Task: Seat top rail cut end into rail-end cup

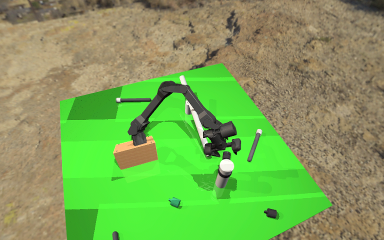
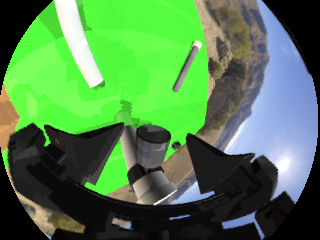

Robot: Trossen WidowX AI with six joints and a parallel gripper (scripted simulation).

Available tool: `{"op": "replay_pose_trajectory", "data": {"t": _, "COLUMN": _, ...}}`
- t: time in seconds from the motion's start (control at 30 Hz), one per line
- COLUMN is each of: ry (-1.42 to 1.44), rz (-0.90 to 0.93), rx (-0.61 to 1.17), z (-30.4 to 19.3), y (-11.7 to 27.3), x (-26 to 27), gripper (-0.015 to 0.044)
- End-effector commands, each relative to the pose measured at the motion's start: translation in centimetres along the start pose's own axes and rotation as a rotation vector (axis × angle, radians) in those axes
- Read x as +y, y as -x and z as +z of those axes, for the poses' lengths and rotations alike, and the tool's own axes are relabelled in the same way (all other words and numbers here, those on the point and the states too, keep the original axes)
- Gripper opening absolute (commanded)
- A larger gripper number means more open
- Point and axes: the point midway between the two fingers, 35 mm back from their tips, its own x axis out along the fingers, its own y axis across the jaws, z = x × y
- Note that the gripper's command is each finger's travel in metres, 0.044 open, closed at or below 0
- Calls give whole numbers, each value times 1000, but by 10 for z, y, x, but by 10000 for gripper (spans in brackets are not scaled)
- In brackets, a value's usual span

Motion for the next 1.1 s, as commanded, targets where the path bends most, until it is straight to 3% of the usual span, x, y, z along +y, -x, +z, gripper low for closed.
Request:
{"op": "replay_pose_trajectory", "data": {"t": 0.0, "ry": -8, "rz": 8, "rx": 5, "z": -2, "y": -9, "x": 3, "gripper": 440}}
{"op": "replay_pose_trajectory", "data": {"t": 0.33, "ry": -8, "rz": 8, "rx": 4, "z": -2, "y": -20, "x": 4, "gripper": 440}}
{"op": "replay_pose_trajectory", "data": {"t": 0.73, "ry": -8, "rz": 8, "rx": 4, "z": -2, "y": -20, "x": 4, "gripper": 125}}
{"op": "replay_pose_trajectory", "data": {"t": 0.83, "ry": -8, "rz": 8, "rx": 4, "z": -2, "y": -20, "x": 4, "gripper": 105}}
{"op": "replay_pose_trajectory", "data": {"t": 0.97, "ry": 22, "rz": 8, "rx": -13, "z": -2, "y": -18, "x": 7, "gripper": 0}}
{"op": "replay_pose_trajectory", "data": {"t": 1.07, "ry": 52, "rz": 8, "rx": -31, "z": -2, "y": -17, "x": 9, "gripper": 0}}
